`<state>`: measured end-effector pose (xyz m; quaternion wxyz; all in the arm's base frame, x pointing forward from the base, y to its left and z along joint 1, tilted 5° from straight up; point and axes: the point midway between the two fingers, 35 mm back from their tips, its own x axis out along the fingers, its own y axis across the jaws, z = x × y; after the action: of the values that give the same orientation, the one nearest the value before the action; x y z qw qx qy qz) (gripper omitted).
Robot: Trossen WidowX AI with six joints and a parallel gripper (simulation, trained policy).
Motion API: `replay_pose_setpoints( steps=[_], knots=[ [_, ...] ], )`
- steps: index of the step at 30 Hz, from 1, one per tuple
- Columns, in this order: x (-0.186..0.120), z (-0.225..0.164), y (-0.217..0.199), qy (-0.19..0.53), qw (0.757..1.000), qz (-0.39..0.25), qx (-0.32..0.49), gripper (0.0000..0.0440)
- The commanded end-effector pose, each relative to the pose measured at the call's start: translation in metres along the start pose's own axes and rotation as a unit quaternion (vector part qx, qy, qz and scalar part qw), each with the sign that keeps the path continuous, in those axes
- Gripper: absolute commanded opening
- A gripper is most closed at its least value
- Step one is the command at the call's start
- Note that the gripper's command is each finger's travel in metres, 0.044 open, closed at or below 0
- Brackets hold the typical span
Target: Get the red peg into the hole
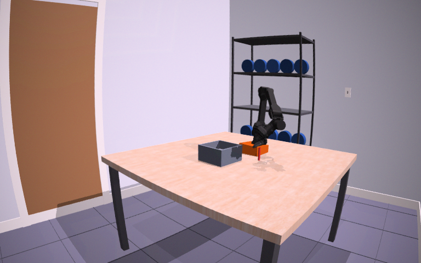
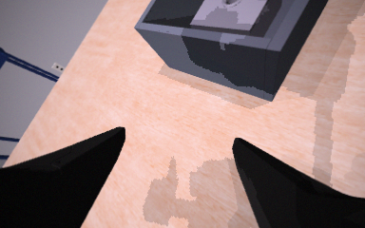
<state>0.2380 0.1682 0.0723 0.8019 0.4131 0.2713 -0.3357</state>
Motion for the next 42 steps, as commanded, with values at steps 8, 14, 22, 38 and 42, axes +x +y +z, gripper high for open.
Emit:
replay_pose_setpoints(
  steps=[8, 14, 22, 38, 42],
  knots=[
    [-0.019, 0.01, -0.014, 0.077, 0.986, -0.077, -0.126, 0.0381],
    [-0.036, 0.015, -0.022, 0.14, 0.965, -0.109, -0.191, 0.0387],
    [-0.054, 0.021, -0.03, 0.205, 0.94, -0.133, -0.238, 0.0416],
    [-0.046, 0.016, -0.073, 0.274, 0.897, -0.212, -0.276, 0.044],
    [-0.036, 0.008, -0.083, 0.278, 0.893, -0.218, -0.278, 0.044]
  ],
)
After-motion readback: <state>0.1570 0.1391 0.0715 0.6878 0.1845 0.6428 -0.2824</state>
